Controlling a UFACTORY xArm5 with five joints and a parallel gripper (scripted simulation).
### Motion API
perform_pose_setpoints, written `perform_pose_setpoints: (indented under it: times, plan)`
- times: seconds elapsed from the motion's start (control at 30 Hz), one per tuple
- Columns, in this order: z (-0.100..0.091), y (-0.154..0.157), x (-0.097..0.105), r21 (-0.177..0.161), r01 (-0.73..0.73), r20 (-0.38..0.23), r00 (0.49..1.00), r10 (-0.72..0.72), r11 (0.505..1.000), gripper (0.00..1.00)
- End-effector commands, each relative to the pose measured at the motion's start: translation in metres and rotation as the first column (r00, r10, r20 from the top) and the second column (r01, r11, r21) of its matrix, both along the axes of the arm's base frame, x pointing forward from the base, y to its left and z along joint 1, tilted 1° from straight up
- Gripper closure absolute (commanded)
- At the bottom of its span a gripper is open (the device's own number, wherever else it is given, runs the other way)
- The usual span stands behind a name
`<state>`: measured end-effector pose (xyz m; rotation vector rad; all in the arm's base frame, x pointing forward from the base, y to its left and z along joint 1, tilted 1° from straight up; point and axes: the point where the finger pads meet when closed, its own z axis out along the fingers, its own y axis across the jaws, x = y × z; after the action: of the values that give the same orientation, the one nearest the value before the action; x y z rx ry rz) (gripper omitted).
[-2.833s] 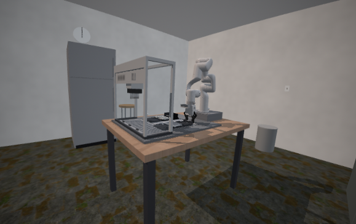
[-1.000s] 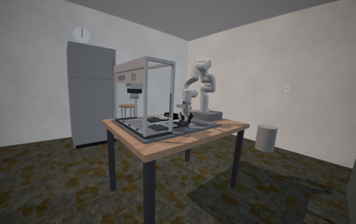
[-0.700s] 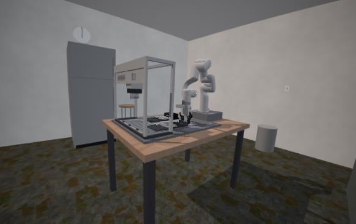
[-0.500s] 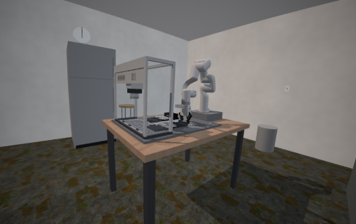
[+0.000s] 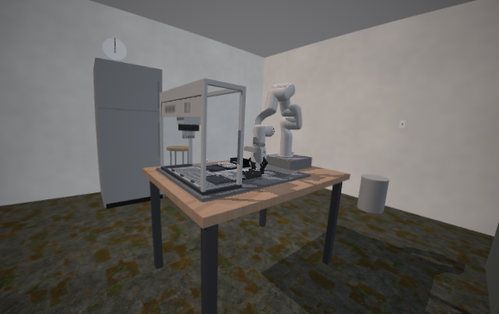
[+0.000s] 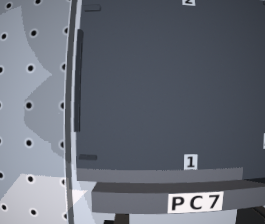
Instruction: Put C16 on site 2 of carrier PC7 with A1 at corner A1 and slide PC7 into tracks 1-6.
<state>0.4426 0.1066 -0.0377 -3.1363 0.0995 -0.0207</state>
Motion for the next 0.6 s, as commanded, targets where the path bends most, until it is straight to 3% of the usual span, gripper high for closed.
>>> perform_pose_setpoints:
  times: [0.0, 0.57]
  plan:
    - [0.001, 0.0, 0.006, 0.001, 0.0, 0.004, 1.0, 0.0, 1.0, 0.19]
    - [0.002, -0.001, 0.021, 0.001, 0.0, 0.004, 1.0, 0.0, 1.0, 0.19]
